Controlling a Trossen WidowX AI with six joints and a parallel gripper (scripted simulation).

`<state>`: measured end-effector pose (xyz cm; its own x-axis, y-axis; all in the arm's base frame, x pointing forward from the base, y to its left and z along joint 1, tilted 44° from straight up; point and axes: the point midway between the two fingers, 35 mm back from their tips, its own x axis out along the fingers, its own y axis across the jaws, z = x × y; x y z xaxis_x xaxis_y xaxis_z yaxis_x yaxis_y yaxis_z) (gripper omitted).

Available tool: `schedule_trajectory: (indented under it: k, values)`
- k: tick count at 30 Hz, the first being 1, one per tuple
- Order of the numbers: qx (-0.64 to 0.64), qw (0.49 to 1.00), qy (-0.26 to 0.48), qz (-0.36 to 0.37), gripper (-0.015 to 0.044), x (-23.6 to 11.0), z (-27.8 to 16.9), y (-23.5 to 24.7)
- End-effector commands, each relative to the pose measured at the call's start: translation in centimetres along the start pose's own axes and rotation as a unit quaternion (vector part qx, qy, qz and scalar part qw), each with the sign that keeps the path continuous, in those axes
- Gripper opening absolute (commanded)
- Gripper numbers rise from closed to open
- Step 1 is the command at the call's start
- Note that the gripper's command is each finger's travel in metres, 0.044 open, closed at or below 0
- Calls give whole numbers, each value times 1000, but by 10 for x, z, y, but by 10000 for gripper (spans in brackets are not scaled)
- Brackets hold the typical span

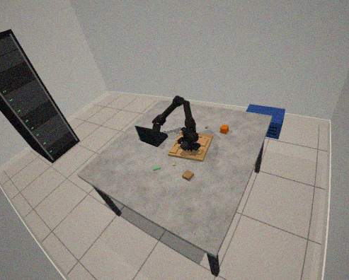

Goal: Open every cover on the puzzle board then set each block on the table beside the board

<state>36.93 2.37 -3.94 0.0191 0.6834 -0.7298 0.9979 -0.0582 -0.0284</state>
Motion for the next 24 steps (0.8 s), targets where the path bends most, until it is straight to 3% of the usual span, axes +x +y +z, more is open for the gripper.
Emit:
schedule_trajectory:
  k: [1,24]
  values:
    - [-1,1000,0,0,80,0,0,0]
    - [1,1000,0,-1,80,-30,0,1]
